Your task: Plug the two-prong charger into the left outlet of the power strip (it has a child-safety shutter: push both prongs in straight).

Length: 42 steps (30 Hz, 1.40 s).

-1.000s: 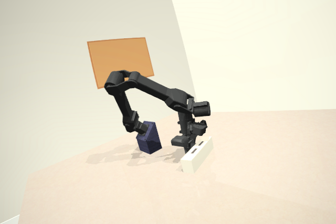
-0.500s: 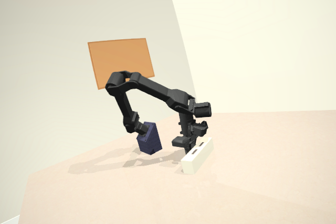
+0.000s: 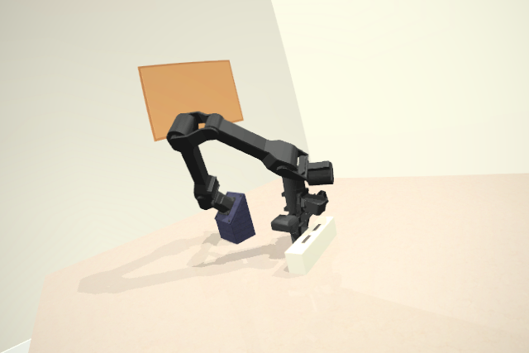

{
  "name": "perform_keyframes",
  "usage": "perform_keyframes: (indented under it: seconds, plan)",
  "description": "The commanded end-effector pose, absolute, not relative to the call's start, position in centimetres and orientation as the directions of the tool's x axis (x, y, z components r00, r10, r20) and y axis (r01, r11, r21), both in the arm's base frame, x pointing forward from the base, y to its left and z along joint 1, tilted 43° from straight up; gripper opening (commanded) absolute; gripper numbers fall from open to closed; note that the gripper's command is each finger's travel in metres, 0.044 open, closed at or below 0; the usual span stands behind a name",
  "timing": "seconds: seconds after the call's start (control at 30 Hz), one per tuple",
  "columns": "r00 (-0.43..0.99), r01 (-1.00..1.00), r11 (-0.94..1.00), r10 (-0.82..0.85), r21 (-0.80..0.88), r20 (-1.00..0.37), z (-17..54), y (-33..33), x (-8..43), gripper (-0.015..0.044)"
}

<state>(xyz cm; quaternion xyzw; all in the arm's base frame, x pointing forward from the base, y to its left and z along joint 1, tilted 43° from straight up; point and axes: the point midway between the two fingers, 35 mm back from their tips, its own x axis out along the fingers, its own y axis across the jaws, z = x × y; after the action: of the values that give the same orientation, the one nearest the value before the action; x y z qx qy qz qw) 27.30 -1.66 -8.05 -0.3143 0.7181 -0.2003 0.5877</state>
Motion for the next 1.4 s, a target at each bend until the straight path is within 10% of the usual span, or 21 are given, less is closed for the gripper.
perform_keyframes:
  seconds: [0.0,1.37]
  plan:
    - [-0.094,-0.202,0.725,-0.683,-0.658,-0.724,-8.21,-1.52,28.23,0.0000]
    - [-0.094,-0.202,0.725,-0.683,-0.658,-0.724,-8.39,-1.51,29.07,0.0000]
